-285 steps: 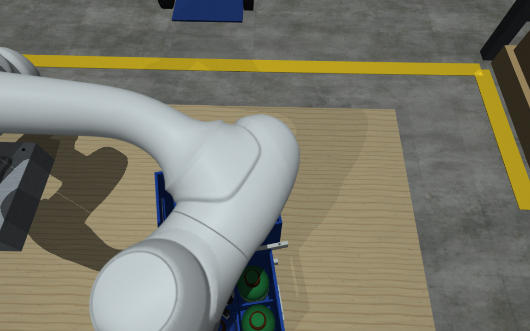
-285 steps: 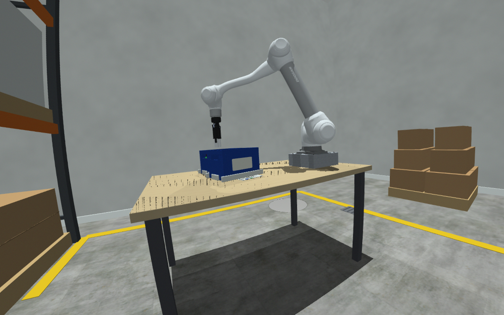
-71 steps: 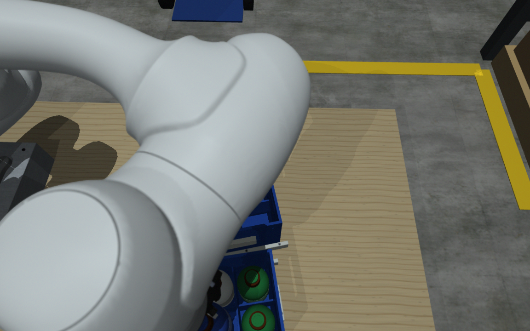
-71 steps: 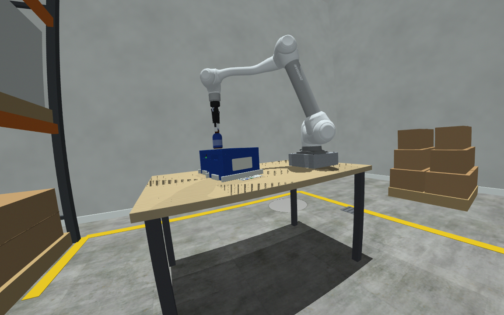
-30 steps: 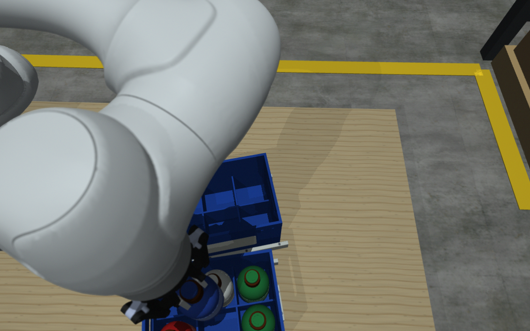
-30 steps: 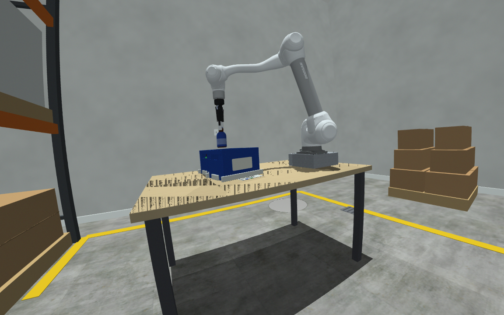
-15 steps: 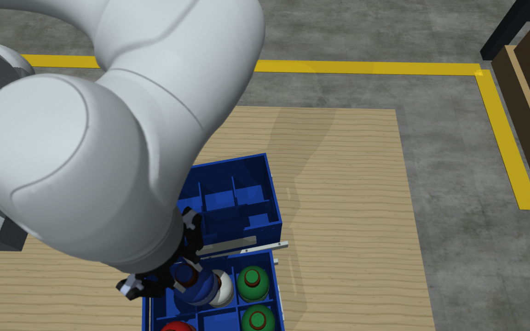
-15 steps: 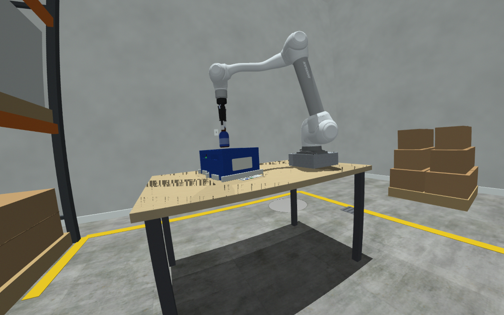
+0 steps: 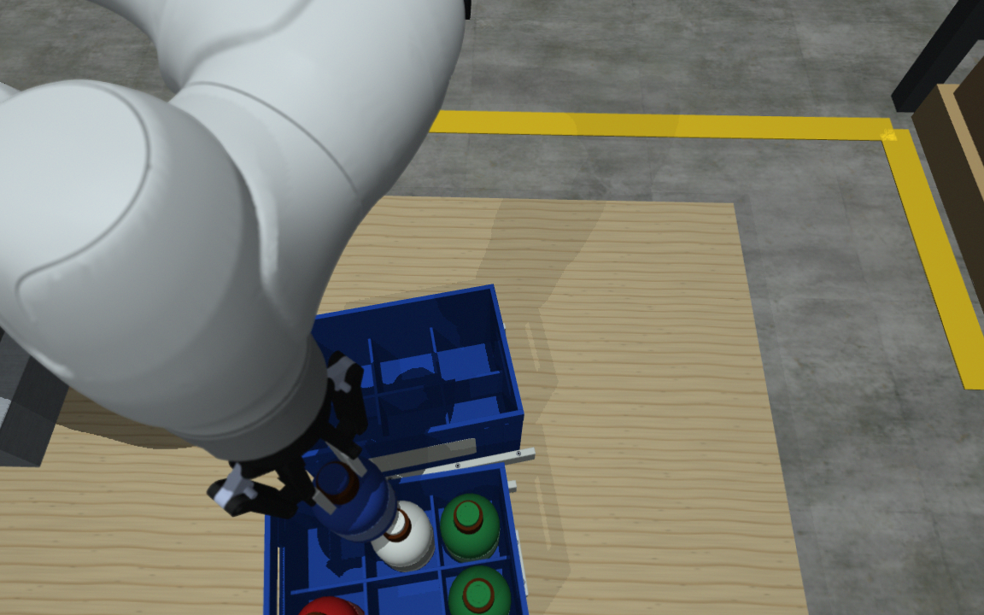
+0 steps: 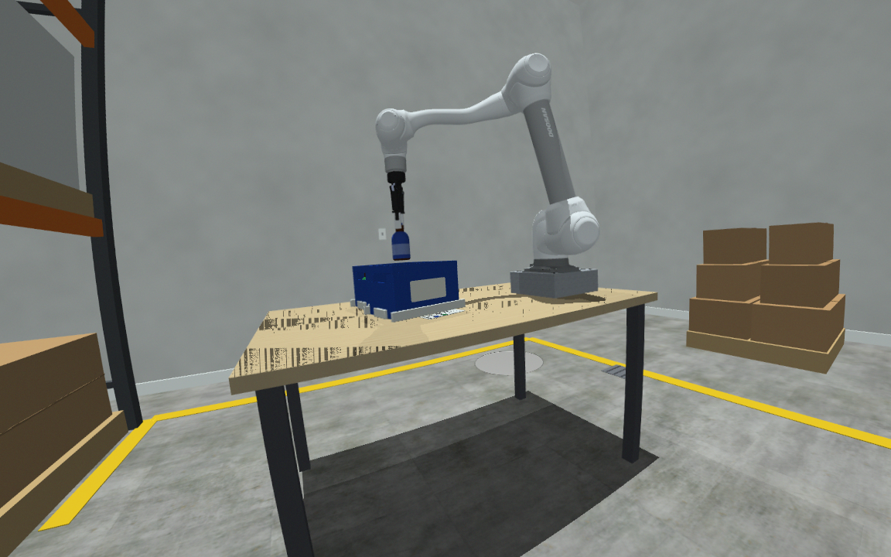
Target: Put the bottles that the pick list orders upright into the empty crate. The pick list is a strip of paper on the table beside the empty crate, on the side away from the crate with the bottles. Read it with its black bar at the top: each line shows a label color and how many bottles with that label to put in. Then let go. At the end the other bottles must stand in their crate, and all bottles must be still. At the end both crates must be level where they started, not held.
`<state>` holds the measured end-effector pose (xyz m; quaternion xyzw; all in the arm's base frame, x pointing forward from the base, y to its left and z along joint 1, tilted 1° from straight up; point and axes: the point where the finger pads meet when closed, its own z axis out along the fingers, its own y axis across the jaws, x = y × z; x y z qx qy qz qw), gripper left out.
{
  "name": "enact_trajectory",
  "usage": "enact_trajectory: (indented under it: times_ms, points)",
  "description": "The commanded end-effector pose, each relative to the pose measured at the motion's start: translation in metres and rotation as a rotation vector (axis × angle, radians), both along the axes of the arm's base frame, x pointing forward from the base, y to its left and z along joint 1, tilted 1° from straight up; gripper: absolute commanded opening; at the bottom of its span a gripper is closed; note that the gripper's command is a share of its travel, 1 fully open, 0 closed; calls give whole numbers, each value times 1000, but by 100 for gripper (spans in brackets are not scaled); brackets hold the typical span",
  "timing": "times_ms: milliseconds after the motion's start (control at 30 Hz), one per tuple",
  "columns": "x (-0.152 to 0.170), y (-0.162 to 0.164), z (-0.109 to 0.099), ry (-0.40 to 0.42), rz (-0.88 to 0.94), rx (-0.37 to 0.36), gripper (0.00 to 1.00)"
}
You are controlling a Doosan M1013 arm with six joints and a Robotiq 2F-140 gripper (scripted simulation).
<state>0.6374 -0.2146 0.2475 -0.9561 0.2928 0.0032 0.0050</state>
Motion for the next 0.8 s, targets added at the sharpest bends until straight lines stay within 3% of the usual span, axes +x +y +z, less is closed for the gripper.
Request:
enact_trajectory:
  times_ms: [0,767]
  points:
    - [-1,2,0,0,0,0,0]
    - [-18,38,1,0,0,0,0]
